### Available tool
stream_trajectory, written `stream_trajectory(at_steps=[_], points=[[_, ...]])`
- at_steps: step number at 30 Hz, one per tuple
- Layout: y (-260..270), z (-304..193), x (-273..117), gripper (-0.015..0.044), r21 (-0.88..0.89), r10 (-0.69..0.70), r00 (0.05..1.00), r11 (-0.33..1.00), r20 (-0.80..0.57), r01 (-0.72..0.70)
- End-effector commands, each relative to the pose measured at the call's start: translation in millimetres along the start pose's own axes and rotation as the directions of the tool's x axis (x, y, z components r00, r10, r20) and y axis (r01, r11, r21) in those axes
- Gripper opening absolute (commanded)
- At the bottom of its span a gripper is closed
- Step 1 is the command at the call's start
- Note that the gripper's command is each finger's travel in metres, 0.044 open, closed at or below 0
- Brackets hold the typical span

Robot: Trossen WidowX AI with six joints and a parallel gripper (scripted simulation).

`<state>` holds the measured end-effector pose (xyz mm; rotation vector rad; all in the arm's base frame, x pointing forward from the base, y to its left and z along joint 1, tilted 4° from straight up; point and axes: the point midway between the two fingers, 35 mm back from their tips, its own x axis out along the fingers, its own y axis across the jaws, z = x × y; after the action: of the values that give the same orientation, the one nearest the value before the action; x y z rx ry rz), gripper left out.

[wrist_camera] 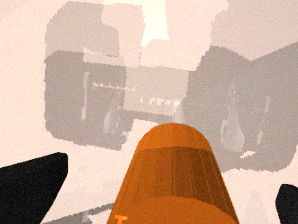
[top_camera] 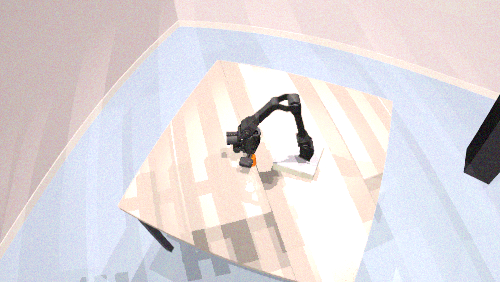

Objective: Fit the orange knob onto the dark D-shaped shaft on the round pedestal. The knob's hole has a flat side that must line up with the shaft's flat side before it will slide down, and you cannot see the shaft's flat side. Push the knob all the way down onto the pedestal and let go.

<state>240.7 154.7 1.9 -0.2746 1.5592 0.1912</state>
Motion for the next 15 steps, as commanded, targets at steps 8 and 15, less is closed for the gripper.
stream_trajectory(at_steps=[8, 15], points=[[-0.7, -3.7, 16.7, 0.0414, -0.006, -0.001, 1.0, 1.0, -0.011, 0.001], [-0.7, -3.7, 16.7, 0.023, -0.006, -0.001, 1.0, 1.0, -0.011, 0.001]])
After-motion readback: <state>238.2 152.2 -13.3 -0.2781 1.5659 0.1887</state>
